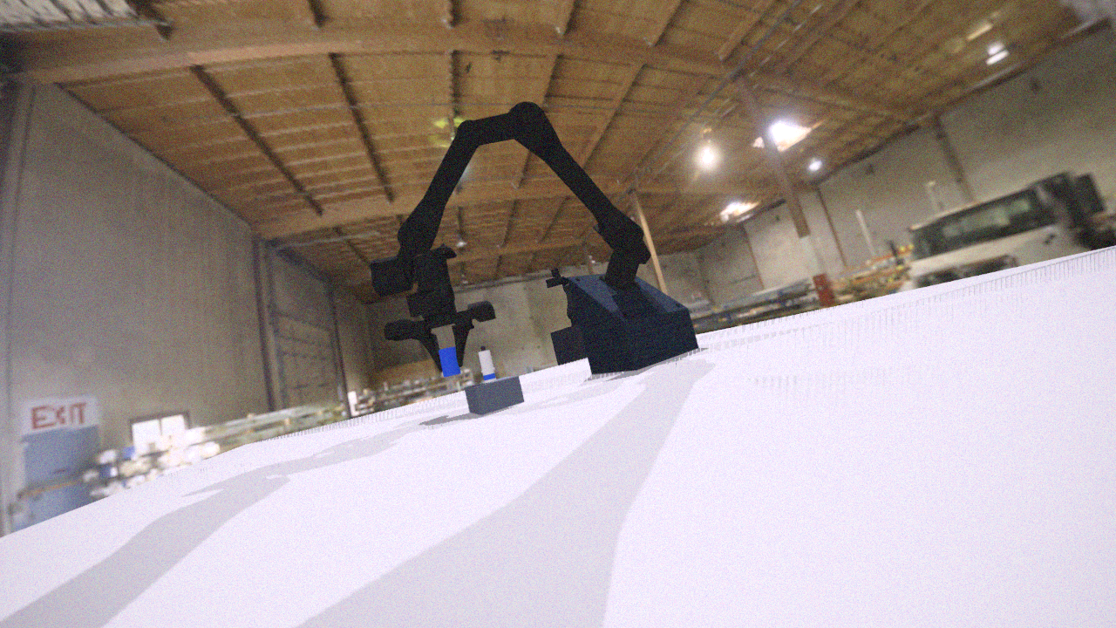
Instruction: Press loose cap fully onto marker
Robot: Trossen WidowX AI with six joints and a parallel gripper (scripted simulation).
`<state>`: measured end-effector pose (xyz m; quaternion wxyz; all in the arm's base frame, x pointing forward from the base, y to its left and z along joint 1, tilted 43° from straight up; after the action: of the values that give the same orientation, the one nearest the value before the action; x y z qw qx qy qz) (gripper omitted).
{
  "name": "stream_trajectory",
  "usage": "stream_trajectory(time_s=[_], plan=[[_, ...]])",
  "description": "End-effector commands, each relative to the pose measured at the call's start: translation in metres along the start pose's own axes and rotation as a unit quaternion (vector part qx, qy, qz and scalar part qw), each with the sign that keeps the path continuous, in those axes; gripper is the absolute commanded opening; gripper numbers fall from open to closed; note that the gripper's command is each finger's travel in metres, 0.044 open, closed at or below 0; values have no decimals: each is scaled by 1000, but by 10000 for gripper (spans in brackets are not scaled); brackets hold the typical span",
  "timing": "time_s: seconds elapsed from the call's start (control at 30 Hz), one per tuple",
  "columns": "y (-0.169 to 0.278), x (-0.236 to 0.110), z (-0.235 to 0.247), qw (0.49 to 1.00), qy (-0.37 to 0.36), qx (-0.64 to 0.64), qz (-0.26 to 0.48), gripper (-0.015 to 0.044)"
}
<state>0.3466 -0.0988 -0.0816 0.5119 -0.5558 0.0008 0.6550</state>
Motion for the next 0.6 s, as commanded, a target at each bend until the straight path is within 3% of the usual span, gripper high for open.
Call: stream_trajectory(time_s=[0.0, 0.57], plan=[[-8, -8, 8, 1000, 2, -3, 2, 0], [-36, -32, 45, 1000, 1, -2, 2, 0]])
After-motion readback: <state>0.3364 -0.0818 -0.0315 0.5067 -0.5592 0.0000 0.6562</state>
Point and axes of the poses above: the point midway between the two fingers, 35 mm back from their tips, its own x axis out along the fingers, its own z axis across the jaws, y = z × x, the point moved 2 cm from there along -x, back along the fingers, and after that the axes turned 12 degrees about x, right-handed, at the moved point
